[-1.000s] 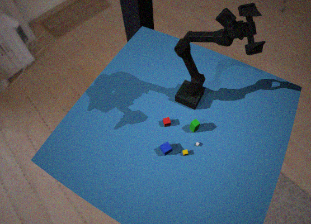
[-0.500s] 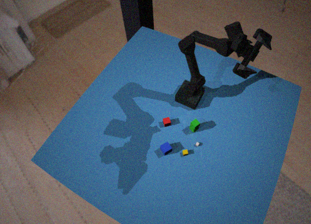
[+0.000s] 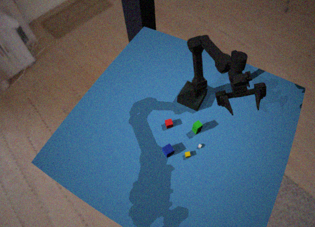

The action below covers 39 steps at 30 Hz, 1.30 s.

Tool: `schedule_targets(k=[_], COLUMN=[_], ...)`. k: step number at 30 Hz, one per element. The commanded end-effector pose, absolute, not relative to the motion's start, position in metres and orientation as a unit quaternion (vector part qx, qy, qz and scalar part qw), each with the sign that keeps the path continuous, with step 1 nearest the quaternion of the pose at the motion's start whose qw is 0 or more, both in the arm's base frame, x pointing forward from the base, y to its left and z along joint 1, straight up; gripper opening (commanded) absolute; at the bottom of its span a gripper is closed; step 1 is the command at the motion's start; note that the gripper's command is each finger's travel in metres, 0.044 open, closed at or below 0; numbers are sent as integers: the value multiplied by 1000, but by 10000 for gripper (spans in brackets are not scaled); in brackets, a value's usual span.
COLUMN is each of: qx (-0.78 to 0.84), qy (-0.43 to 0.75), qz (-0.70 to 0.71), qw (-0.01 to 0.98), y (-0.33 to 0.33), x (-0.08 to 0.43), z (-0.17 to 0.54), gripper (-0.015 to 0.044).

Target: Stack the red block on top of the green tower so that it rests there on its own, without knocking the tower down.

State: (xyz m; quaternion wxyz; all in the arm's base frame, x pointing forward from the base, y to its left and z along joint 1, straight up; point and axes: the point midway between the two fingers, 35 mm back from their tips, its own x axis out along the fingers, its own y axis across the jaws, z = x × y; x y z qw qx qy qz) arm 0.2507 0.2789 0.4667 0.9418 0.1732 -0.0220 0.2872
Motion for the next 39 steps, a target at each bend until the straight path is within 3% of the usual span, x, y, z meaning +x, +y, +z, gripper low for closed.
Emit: schedule_targets(k=[1, 11, 20, 29, 39], qx=[78, -119, -259, -334, -333], qy=[15, 135, 284, 439, 578], qz=[251, 178, 152, 169, 233], qw=[965, 967, 911, 817, 708], y=[267, 207, 132, 54, -15], x=[283, 341, 359, 341, 286], z=[426, 330, 242, 165, 106], gripper=[440, 440, 440, 440, 440])
